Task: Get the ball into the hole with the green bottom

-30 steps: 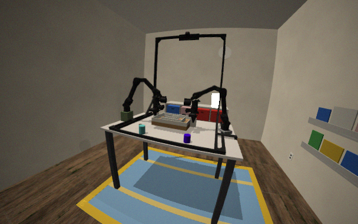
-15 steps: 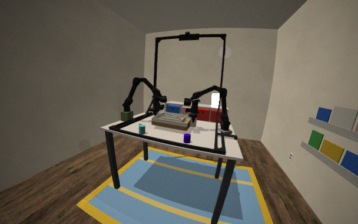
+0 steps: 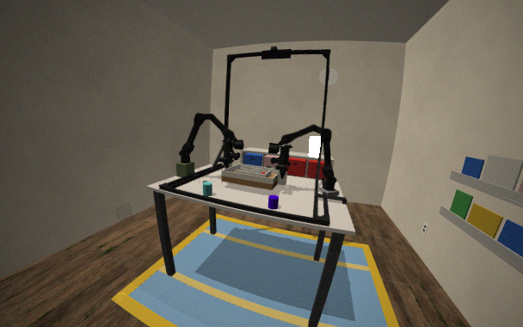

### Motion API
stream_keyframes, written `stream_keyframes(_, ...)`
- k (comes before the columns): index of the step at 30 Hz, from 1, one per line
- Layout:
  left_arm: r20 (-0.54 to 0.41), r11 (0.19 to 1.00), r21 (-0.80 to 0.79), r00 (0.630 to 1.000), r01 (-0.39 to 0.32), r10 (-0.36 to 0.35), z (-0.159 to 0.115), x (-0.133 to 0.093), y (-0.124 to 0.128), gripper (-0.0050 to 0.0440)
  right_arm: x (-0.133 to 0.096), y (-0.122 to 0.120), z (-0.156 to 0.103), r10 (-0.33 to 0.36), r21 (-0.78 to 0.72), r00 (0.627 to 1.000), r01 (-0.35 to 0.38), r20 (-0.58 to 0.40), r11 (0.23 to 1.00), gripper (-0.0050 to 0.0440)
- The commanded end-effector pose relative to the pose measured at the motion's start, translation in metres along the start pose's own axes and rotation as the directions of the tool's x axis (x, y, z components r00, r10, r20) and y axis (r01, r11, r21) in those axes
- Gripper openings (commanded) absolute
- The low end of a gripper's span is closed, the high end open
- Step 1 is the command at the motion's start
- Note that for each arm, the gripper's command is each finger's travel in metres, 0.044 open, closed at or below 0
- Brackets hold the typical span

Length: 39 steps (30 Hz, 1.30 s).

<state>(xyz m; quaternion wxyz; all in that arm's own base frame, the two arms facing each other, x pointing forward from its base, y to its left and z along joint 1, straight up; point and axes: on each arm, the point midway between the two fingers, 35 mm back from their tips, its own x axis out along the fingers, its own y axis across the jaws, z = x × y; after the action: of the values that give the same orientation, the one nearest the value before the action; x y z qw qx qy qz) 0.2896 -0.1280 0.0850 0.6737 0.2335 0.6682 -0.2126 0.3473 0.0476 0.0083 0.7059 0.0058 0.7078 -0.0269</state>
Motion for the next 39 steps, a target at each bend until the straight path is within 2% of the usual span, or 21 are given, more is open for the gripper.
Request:
stream_keyframes(1,-0.002,1.0,-0.001,1.0,-0.022,0.022,-0.0009,-0.0014,-0.0002,0.002,-0.0002,0.0001,0.0008,-0.022,0.0,1.0,0.022,0.006,1.0,0.002)
stream_keyframes(8,0.003,1.0,-0.001,1.0,0.006,-0.006,-0.0011,-0.0004,0.0008,0.002,-0.0012,-0.001,0.0009,0.005,0.0,1.0,-0.005,0.001,1.0,0.002)
stream_keyframes(15,0.008,0.997,0.0,0.997,0.079,-0.079,-0.0013,0.0007,0.0038,0.002,-0.0021,-0.004,0.0011,0.078,0.0,0.997,-0.078,-0.004,0.997,0.002)
stream_keyframes(20,0.005,0.997,0.0,0.997,0.083,-0.083,-0.0012,0.0,0.0039,0.002,-0.0014,-0.0042,0.001,0.082,0.0,0.997,-0.082,-0.001,0.997,0.002)
stream_keyframes(25,0.0,0.998,-0.001,0.998,0.066,-0.066,-0.001,-0.001,0.0033,0.002,-0.0005,-0.0035,0.0008,0.066,0.0,0.998,-0.066,0.004,0.998,0.002)
stream_keyframes(35,-0.004,1.0,0.0,1.0,-0.016,0.016,-0.0009,-0.0018,0.0,0.002,0.0002,-0.0001,0.0007,-0.017,0.0,1.0,0.017,0.008,1.0,0.002)
stream_keyframes(39,0.001,1.0,-0.001,1.0,-0.022,0.022,-0.0011,-0.0008,-0.0003,0.002,-0.0011,0.0001,0.0009,-0.023,0.0,1.0,0.023,0.001,1.0,0.002)
